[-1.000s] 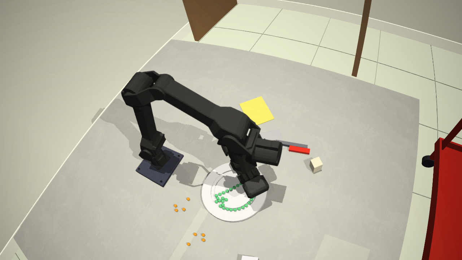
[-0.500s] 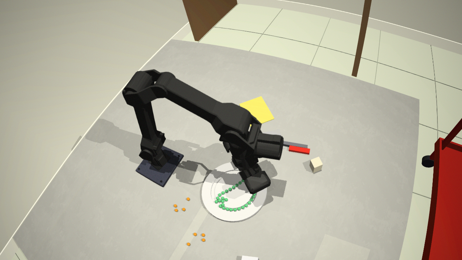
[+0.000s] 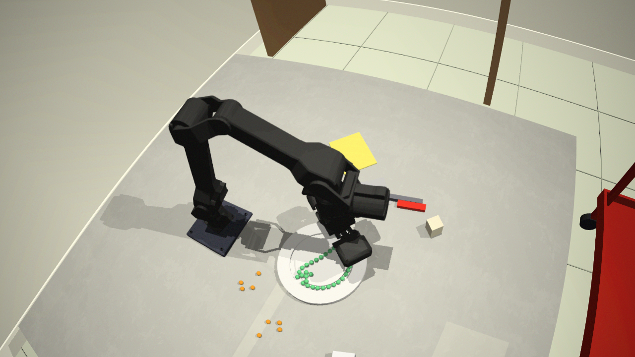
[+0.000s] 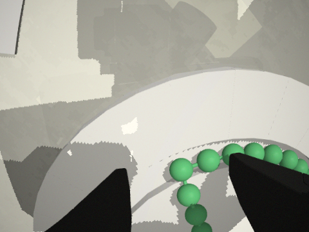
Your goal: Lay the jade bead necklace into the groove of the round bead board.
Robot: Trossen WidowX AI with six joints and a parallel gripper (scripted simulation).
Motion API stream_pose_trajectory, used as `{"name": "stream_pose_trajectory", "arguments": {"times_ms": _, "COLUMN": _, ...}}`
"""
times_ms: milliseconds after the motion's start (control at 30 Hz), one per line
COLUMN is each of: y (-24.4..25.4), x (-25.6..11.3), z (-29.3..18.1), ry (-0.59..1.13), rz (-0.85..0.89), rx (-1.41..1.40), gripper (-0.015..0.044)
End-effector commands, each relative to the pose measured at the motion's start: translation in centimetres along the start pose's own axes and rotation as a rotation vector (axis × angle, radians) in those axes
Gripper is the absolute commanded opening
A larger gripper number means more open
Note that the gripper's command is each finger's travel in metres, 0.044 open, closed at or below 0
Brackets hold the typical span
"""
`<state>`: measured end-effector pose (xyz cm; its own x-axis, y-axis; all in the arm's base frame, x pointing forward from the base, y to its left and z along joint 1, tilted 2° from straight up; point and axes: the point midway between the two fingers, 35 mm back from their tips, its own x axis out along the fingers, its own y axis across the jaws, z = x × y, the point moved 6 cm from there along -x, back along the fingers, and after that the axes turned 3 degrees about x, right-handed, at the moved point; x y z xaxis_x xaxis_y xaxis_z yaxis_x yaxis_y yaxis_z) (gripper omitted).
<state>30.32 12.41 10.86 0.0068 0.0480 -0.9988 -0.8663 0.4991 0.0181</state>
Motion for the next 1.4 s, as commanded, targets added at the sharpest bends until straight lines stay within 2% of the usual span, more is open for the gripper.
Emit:
{"name": "stream_pose_trajectory", "arguments": {"times_ms": 0, "y": 0.0, "x": 0.0, "z": 0.0, "ry": 0.0, "rz": -0.001, "rx": 0.0, "gripper": 0.0315}}
{"name": "stream_pose_trajectory", "arguments": {"times_ms": 167, "y": 0.0, "x": -0.2, "z": 0.0, "ry": 0.002, "rz": 0.001, "rx": 0.001, "gripper": 0.044}}
{"name": "stream_pose_trajectory", "arguments": {"times_ms": 1067, "y": 0.0, "x": -0.6, "z": 0.0, "ry": 0.004, "rz": 0.001, "rx": 0.006, "gripper": 0.044}}
{"name": "stream_pose_trajectory", "arguments": {"times_ms": 1367, "y": -0.4, "x": -3.7, "z": -1.1, "ry": 0.005, "rz": 0.001, "rx": -0.104, "gripper": 0.0204}}
